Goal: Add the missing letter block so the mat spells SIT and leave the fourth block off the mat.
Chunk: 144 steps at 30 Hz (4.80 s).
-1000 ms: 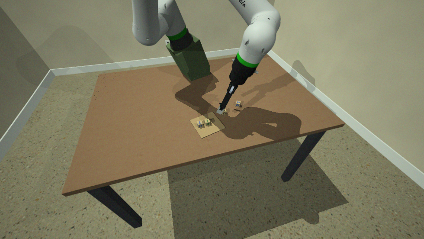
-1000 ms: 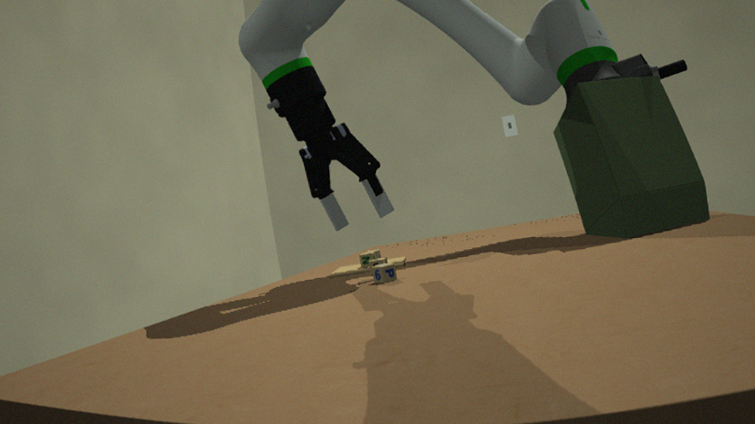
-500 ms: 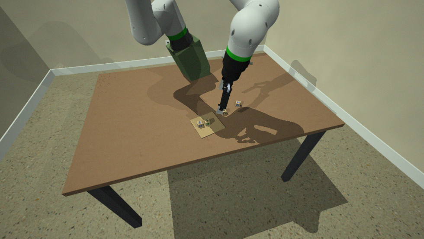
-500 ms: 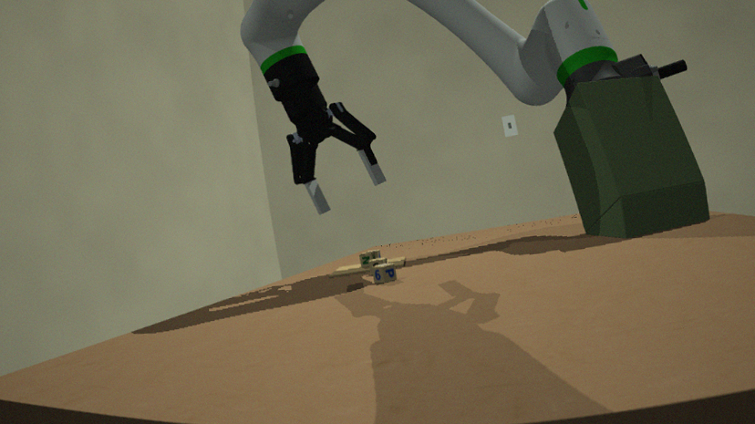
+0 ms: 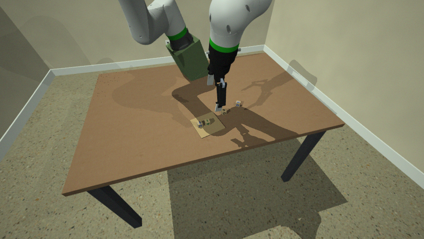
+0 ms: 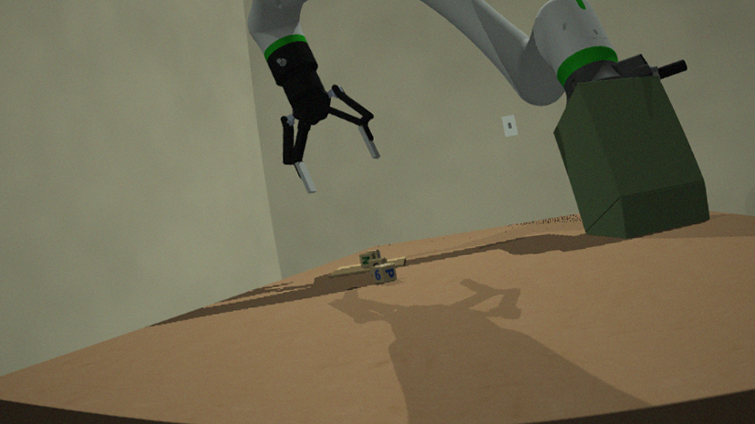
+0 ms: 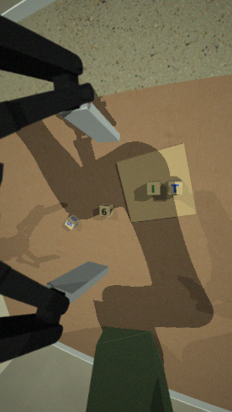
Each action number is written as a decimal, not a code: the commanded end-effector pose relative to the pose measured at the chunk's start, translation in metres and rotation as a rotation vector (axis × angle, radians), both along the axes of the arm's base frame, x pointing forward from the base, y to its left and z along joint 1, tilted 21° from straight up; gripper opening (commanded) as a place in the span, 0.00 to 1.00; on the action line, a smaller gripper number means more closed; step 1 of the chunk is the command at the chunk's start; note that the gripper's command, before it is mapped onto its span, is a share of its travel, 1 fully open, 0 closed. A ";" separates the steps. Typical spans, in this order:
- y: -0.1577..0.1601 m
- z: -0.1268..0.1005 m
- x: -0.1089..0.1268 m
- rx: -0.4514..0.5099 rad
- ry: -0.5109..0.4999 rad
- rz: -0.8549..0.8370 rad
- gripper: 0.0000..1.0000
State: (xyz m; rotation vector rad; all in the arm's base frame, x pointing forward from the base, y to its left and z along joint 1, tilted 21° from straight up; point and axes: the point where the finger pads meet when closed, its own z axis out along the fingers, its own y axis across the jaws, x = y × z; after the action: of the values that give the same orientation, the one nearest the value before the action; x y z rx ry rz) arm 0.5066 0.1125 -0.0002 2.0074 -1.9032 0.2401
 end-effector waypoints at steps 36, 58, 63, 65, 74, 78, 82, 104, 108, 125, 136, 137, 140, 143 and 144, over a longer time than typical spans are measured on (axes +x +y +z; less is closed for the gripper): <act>-0.065 0.166 0.014 0.329 0.194 0.869 1.00; -0.105 0.254 -0.001 0.402 0.193 1.385 1.00; -0.111 0.269 -0.006 0.403 0.190 1.476 1.00; -0.109 0.247 0.001 0.391 0.194 1.323 1.00; -0.107 0.230 0.006 0.377 0.196 1.205 1.00; -0.105 0.216 0.010 0.362 0.195 1.109 1.00; -0.103 0.200 0.014 0.341 0.192 1.000 1.00; -0.091 0.117 0.027 0.186 0.134 0.476 1.00; -0.089 0.102 0.028 0.150 0.114 0.382 1.00; -0.079 0.038 0.030 -0.005 -0.003 0.014 1.00; -0.073 -0.004 0.027 -0.105 -0.107 -0.208 1.00; -0.073 -0.004 0.027 -0.105 -0.107 -0.208 1.00; -0.071 -0.016 0.026 -0.135 -0.145 -0.276 1.00; -0.070 -0.030 0.024 -0.165 -0.186 -0.346 1.00; -0.069 -0.032 0.024 -0.170 -0.193 -0.357 1.00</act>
State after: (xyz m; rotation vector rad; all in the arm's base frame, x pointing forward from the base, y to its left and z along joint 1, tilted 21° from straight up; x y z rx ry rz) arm 0.5316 0.0410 -0.0176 1.6585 -2.1638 0.4272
